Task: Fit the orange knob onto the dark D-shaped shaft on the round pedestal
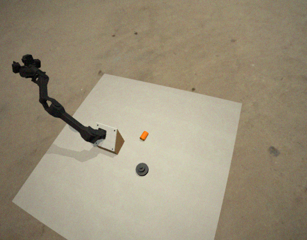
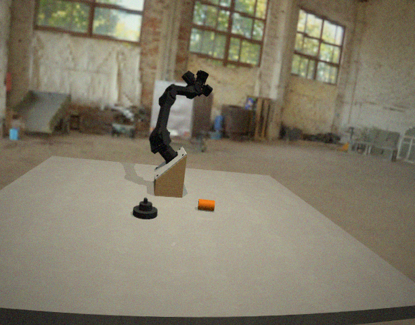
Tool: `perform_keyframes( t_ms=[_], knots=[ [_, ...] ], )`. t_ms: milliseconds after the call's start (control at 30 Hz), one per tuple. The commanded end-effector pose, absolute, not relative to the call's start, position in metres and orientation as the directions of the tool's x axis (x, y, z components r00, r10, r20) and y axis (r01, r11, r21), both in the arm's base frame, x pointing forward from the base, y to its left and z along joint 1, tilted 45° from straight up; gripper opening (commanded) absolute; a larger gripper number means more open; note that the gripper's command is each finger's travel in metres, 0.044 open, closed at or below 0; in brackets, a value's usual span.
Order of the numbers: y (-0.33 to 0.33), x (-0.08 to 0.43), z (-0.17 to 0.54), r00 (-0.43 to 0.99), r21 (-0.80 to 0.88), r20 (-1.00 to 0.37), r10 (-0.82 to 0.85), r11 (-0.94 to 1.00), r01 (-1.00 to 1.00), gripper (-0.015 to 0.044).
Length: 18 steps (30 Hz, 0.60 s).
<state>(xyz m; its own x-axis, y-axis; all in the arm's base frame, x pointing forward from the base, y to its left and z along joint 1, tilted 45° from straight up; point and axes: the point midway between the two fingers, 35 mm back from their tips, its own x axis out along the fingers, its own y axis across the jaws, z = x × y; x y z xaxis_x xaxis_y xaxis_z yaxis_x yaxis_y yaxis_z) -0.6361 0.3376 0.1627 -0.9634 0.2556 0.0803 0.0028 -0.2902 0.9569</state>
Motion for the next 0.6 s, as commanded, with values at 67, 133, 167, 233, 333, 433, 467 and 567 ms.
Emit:
perform_keyframes(
  t_ms=[67, 133, 167, 233, 333, 433, 467, 567],
  knots=[
    [0.356, -0.622, 0.151, -0.954, 0.929, 0.046, 0.295, -0.364, -0.068, 0.044],
    [0.398, -0.595, 0.128, -0.922, 0.915, -0.032, 0.385, -0.359, -0.182, 0.044],
    [0.404, -0.59, 0.125, -0.916, 0.912, -0.045, 0.399, -0.357, -0.2, 0.044],
    [0.424, -0.575, 0.113, -0.894, 0.901, -0.085, 0.44, -0.348, -0.257, 0.044],
    [0.461, -0.54, 0.089, -0.838, 0.87, -0.168, 0.519, -0.321, -0.373, 0.044],
    [0.497, -0.496, 0.063, -0.76, 0.818, -0.265, 0.594, -0.279, -0.503, 0.044],
    [0.508, -0.48, 0.054, -0.73, 0.797, -0.297, 0.615, -0.261, -0.544, 0.044],
    [0.537, -0.43, 0.027, -0.633, 0.726, -0.392, 0.667, -0.199, -0.658, 0.044]
  ],
)
